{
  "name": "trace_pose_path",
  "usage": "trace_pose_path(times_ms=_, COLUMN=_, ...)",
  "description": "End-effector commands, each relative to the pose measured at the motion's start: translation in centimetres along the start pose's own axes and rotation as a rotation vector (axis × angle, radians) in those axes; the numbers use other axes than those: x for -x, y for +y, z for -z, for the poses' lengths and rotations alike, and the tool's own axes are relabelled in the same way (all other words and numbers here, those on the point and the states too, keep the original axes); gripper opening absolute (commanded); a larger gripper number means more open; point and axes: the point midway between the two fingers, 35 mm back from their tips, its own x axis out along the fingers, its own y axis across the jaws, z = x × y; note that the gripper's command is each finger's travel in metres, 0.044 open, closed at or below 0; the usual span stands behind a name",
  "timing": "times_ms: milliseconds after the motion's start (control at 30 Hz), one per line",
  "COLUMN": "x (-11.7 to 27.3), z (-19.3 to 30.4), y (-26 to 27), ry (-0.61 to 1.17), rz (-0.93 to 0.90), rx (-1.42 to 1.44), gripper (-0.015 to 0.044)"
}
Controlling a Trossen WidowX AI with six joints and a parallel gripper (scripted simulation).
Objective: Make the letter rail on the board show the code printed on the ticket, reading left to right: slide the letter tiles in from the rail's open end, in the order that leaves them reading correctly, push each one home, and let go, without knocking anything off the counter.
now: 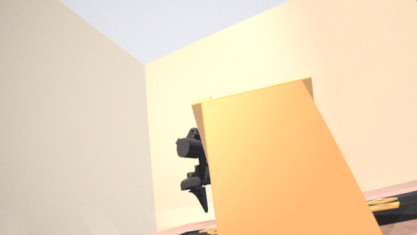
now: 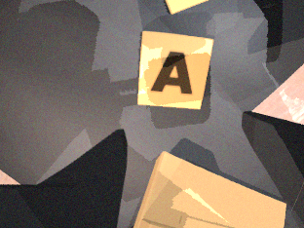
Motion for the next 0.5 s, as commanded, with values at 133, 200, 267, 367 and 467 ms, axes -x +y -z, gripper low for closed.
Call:
trace_pose_path(times_ms=133, x=-0.61, z=-1.53, y=-0.39, ry=-0.039, rz=-0.003, rx=-0.233, gripper=0.034)
trace_pose_path(times_ms=200, x=-0.61, z=-1.53, y=-0.39, ry=-0.039, rz=-0.003, rx=-0.233, gripper=0.034)
trace_pose_path(times_ms=267, x=-0.61, z=-1.62, y=-0.39, ry=-0.039, rz=-0.003, rx=-0.233, gripper=0.034)
trace_pose_path(times_ms=367, x=-0.61, z=-1.62, y=-0.39, ry=-0.039, rz=-0.003, rx=-0.233, gripper=0.034)
trace_pose_path(times_ms=467, x=-0.93, z=-1.62, y=-0.38, ry=-0.039, rz=-0.003, rx=-0.233, gripper=0.034)
